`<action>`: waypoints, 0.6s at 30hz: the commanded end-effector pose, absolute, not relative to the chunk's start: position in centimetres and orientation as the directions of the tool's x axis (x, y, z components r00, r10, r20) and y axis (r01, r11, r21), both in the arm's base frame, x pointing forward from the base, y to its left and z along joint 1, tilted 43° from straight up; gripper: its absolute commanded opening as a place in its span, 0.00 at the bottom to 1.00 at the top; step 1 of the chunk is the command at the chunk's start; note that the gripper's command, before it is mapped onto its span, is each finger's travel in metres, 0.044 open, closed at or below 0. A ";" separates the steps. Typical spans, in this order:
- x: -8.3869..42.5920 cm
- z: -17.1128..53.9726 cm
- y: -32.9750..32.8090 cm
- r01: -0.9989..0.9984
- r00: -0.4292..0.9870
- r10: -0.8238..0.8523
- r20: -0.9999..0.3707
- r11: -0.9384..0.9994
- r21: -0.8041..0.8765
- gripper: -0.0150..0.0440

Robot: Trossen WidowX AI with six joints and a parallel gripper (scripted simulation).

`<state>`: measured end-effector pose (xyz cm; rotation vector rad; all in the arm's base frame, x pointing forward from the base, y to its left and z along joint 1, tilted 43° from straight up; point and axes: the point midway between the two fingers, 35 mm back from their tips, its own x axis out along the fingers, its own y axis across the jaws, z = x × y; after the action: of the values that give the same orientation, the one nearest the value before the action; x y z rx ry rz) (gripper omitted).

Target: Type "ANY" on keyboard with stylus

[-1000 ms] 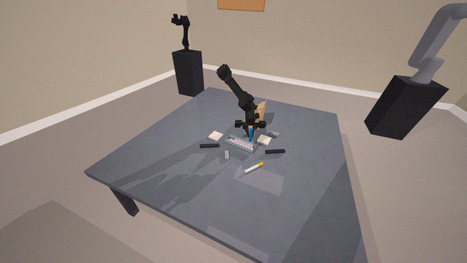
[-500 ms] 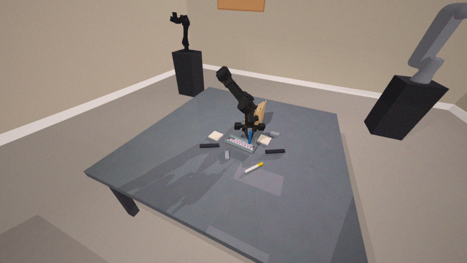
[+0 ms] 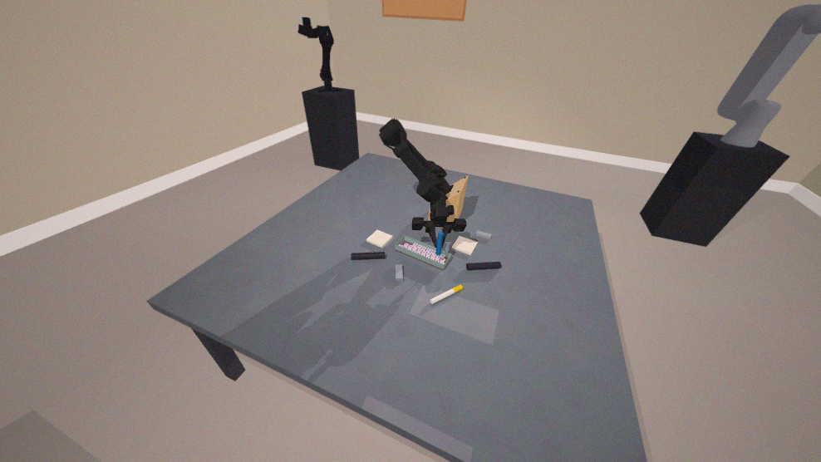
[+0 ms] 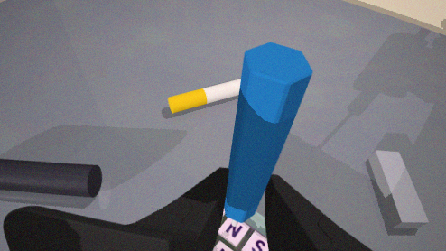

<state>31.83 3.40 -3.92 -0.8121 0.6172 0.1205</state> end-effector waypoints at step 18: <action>31.8 -4.7 2.7 -0.335 0.819 -0.125 -0.560 0.688 -0.644 0.39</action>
<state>31.84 2.73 -4.63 -0.8121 0.6162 0.1211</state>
